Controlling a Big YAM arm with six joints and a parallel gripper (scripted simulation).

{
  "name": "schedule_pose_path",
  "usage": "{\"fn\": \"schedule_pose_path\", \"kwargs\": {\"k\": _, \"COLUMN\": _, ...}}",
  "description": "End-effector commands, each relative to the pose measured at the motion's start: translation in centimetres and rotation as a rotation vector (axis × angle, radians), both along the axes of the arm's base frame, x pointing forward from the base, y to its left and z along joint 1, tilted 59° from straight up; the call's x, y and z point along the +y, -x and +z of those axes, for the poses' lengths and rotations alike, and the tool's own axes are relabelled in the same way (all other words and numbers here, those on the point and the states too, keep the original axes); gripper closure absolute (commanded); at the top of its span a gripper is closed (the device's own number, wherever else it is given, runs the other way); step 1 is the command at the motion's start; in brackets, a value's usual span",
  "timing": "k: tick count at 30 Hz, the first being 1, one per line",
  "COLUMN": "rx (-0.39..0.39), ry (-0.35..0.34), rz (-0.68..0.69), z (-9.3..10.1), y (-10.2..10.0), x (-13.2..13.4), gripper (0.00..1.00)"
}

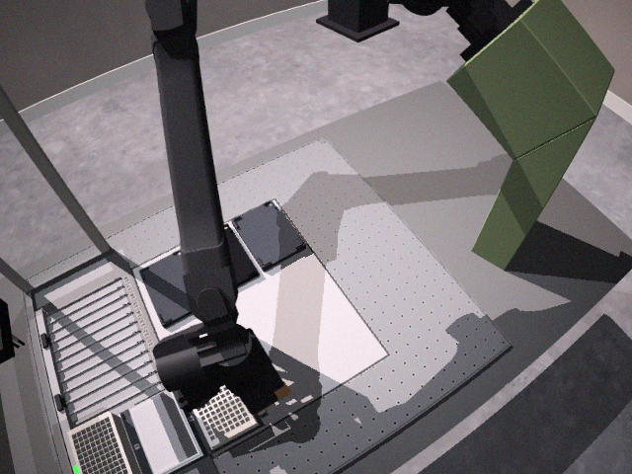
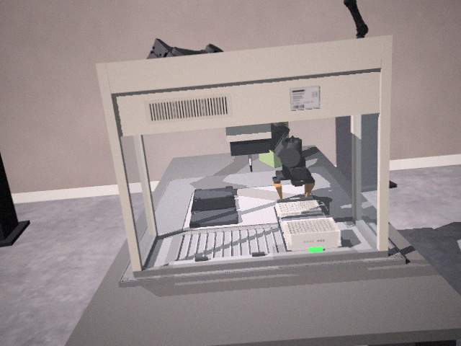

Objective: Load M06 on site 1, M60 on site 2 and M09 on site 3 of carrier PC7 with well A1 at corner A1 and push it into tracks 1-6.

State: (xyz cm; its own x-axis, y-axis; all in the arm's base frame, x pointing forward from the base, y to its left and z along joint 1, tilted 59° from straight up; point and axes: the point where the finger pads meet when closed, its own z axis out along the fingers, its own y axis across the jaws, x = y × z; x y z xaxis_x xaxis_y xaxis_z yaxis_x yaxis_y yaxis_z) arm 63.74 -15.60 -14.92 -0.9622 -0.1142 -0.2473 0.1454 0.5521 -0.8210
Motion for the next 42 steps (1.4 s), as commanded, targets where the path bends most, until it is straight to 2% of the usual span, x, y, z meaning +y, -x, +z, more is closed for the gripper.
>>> {"fn": "schedule_pose_path", "kwargs": {"k": 1, "rx": -0.067, "ry": -0.013, "rz": 0.084, "z": 2.0, "y": -4.7, "x": 4.1, "gripper": 0.2}}
{"fn": "schedule_pose_path", "kwargs": {"k": 2, "rx": -0.054, "ry": -0.014, "rz": 0.084, "z": 1.7, "y": -4.6, "x": 4.1, "gripper": 0.2}}
{"fn": "schedule_pose_path", "kwargs": {"k": 3, "rx": -0.072, "ry": -0.009, "rz": 0.038, "z": 1.5, "y": -0.6, "x": -0.5, "gripper": 0.2}}
{"fn": "schedule_pose_path", "kwargs": {"k": 8, "rx": -0.072, "ry": -0.01, "rz": 0.053, "z": 1.2, "y": 0.0, "x": 0.4, "gripper": 0.2}}
{"fn": "schedule_pose_path", "kwargs": {"k": 12, "rx": -0.071, "ry": -0.008, "rz": 0.04, "z": 1.0, "y": 0.8, "x": -0.5, "gripper": 0.2}}
{"fn": "schedule_pose_path", "kwargs": {"k": 17, "rx": -0.071, "ry": -0.009, "rz": 0.043, "z": 0.9, "y": 1.2, "x": -0.4, "gripper": 0.2}}
{"fn": "schedule_pose_path", "kwargs": {"k": 18, "rx": -0.071, "ry": -0.009, "rz": 0.057, "z": 0.8, "y": 1.2, "x": 0.4, "gripper": 0.2}}
{"fn": "schedule_pose_path", "kwargs": {"k": 23, "rx": -0.07, "ry": -0.008, "rz": 0.042, "z": 0.5, "y": 2.2, "x": -0.7, "gripper": 0.2}}
{"fn": "schedule_pose_path", "kwargs": {"k": 24, "rx": -0.075, "ry": -0.013, "rz": 0.071, "z": 0.7, "y": 1.9, "x": 2.2, "gripper": 0.2}}
{"fn": "schedule_pose_path", "kwargs": {"k": 32, "rx": -0.066, "ry": -0.012, "rz": 0.07, "z": 2.2, "y": 3.1, "x": 4.8, "gripper": 0.2}}
{"fn": "schedule_pose_path", "kwargs": {"k": 35, "rx": -0.076, "ry": -0.013, "rz": 0.07, "z": 2.7, "y": 2.7, "x": 5.1, "gripper": 0.2}}
{"fn": "schedule_pose_path", "kwargs": {"k": 42, "rx": -0.066, "ry": -0.013, "rz": 0.07, "z": 3.9, "y": 4.1, "x": 7.3, "gripper": 0.2}}
